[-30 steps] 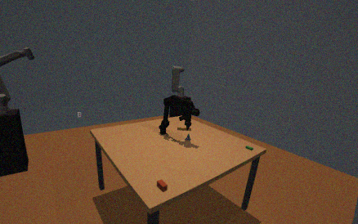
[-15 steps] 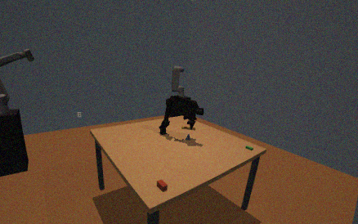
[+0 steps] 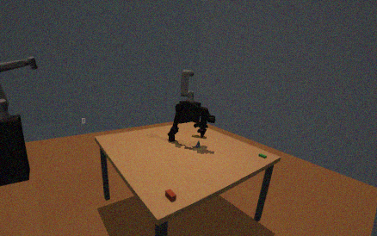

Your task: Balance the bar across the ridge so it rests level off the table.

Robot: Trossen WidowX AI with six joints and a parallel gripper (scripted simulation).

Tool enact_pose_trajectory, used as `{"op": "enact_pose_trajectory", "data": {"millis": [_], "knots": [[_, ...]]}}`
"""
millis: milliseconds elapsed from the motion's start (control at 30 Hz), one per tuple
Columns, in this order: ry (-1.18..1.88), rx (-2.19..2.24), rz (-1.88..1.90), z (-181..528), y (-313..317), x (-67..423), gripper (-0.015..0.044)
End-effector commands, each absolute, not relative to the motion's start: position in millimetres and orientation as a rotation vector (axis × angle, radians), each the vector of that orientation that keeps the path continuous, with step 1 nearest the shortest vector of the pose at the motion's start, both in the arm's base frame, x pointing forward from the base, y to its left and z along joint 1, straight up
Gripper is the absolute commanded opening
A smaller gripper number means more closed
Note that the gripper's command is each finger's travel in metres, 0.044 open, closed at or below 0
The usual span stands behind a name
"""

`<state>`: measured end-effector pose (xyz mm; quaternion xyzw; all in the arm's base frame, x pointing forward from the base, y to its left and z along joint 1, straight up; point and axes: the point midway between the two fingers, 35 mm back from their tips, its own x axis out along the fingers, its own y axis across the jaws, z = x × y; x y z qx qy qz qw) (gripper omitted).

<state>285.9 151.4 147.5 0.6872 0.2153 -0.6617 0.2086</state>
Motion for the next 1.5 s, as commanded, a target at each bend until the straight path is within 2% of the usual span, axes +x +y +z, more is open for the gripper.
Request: {"op": "enact_pose_trajectory", "data": {"millis": [0,1467], "knots": [[0.592,1.909,-1.847,138.9,150.7,286.4,0.0],[0.59,1.91,-1.848,117.8,148.3,286.9,0.0]]}}
